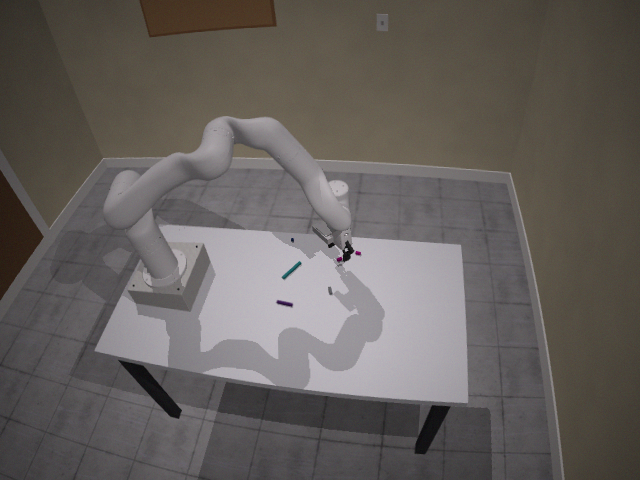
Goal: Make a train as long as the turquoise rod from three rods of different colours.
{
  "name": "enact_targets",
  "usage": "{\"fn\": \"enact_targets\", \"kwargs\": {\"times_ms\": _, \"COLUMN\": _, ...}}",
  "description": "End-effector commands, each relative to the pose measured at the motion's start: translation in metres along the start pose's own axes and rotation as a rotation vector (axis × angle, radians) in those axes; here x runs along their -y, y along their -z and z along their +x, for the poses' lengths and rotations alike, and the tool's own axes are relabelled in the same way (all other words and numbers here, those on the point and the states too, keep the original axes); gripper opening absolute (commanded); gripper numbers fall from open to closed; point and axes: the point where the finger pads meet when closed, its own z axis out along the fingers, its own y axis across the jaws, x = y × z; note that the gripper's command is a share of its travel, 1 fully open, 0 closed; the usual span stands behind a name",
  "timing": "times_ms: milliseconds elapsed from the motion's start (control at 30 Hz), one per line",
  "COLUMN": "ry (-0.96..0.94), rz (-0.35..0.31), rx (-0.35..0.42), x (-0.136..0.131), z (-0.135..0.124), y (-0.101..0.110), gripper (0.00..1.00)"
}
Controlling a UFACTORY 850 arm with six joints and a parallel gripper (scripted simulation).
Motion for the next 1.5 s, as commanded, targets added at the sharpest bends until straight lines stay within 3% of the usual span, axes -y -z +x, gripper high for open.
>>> {"fn": "enact_targets", "kwargs": {"times_ms": 0, "ry": 0.000, "rz": 0.001, "rx": 0.002, "x": 0.001, "z": -0.001, "y": 0.001, "gripper": 1.00}}
{"fn": "enact_targets", "kwargs": {"times_ms": 1000, "ry": -0.002, "rz": -0.005, "rx": 0.010, "x": -0.001, "z": -0.002, "y": 0.001, "gripper": 1.00}}
{"fn": "enact_targets", "kwargs": {"times_ms": 1333, "ry": -0.023, "rz": -0.053, "rx": 0.087, "x": -0.009, "z": -0.014, "y": 0.002, "gripper": 1.00}}
{"fn": "enact_targets", "kwargs": {"times_ms": 1467, "ry": -0.050, "rz": -0.083, "rx": 0.165, "x": -0.013, "z": -0.026, "y": 0.005, "gripper": 1.00}}
